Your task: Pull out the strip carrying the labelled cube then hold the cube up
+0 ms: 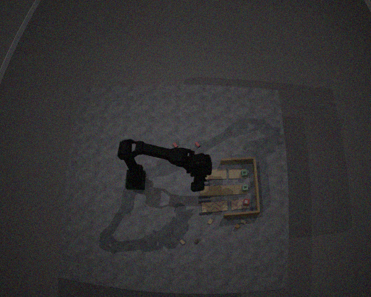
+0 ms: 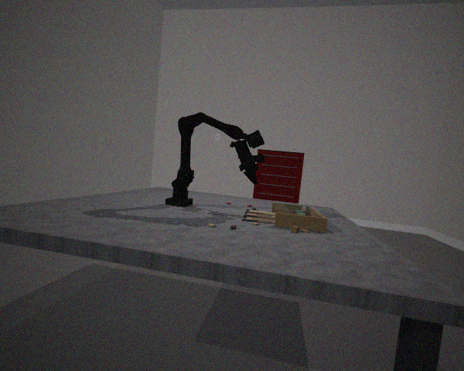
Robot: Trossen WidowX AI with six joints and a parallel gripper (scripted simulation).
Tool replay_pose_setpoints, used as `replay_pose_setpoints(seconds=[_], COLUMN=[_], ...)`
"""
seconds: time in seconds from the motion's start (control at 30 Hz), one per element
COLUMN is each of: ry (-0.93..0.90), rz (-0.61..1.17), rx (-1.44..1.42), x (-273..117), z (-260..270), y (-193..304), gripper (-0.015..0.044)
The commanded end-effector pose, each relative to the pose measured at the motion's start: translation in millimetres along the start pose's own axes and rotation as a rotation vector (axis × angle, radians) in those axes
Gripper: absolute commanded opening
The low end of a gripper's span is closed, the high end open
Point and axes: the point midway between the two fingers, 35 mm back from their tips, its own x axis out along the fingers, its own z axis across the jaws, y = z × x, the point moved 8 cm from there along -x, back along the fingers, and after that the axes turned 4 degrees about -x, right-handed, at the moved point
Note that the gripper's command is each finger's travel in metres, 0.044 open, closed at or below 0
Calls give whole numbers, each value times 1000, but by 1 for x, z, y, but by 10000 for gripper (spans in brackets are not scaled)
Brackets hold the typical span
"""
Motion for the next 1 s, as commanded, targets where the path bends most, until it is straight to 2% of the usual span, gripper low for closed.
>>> replay_pose_setpoints(seconds=[0.0, 0.23, 0.97], ry=[-26, -79, -81], rz=[157, 454, 461], rx=[-21, -61, -62], x=[24, 70, 98], z=[-4, -10, -10], y=[-11, -24, -13], gripper=[6, 0, 0])
